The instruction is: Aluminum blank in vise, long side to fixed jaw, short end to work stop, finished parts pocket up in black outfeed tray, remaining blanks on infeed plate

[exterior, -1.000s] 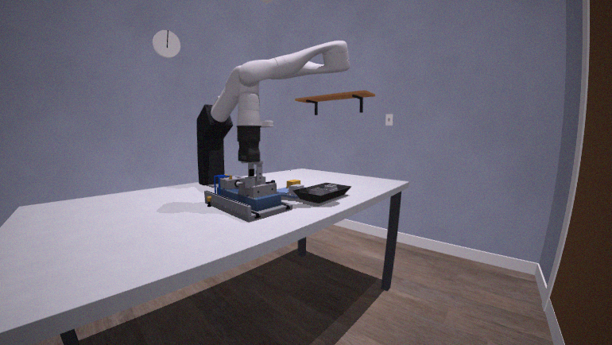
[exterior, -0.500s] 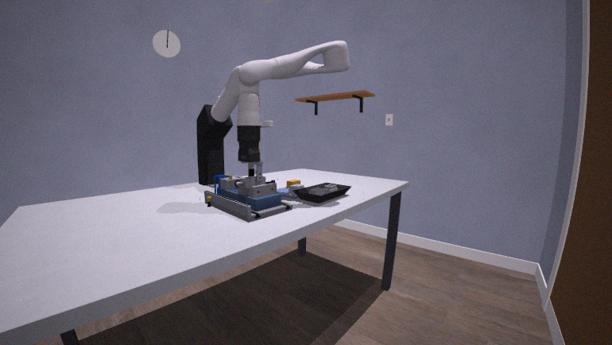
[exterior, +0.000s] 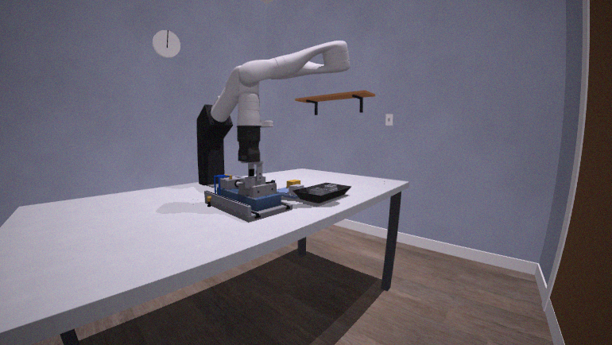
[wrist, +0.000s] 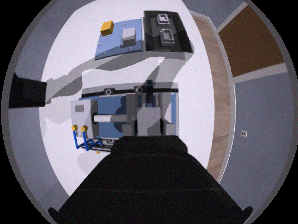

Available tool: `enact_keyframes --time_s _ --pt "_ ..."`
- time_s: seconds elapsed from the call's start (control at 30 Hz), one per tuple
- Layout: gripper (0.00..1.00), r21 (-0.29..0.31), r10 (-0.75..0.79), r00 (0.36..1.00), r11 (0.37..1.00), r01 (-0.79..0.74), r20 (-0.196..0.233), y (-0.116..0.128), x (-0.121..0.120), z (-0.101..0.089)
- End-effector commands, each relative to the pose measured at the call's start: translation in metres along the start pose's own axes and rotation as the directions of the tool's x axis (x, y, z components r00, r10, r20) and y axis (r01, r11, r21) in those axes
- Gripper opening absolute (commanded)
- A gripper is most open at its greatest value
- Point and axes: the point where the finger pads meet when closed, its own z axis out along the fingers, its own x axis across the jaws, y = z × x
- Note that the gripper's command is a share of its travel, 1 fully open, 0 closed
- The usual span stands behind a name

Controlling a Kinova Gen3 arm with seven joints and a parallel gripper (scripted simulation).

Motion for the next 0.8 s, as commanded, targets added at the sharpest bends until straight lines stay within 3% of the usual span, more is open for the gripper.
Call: enact_keyframes --time_s 0.0,0.77 --pt "0.0 -0.001 -0.007 1.0 1.0 0.007 -0.003 0.0007 0.0012 0.0011" --pt "0.0 0.003 -0.011 1.0 1.0 0.011 -0.003 -0.0023 0.0018 0.0017"
